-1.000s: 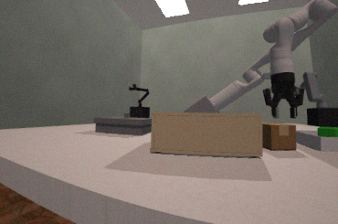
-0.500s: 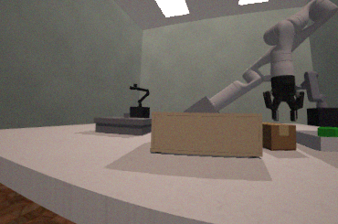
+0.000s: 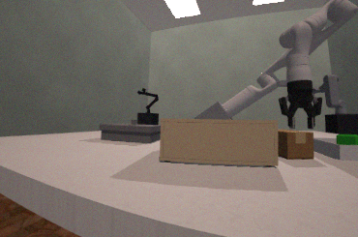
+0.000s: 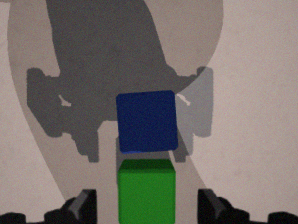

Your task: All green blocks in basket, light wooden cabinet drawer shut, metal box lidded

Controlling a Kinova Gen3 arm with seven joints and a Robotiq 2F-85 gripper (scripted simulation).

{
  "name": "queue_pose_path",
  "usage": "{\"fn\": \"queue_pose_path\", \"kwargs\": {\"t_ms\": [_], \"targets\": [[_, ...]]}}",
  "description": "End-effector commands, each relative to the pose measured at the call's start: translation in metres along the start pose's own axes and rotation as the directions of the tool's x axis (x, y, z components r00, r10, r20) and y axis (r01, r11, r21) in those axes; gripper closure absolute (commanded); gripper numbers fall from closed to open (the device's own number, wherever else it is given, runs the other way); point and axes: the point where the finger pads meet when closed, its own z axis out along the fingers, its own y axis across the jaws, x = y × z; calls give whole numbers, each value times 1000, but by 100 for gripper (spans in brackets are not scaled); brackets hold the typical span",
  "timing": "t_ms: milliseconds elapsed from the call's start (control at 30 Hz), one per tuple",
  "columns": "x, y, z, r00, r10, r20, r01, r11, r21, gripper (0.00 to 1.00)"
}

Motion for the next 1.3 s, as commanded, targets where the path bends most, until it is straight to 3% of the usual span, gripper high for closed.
{"fn": "queue_pose_path", "kwargs": {"t_ms": [0, 1267], "targets": [[0, 0, 1, 1000, 0, 1, 0, 1000, 1, 34], [0, 0, 42, 1000, 0, 1, 0, 1000, 1, 34]]}}
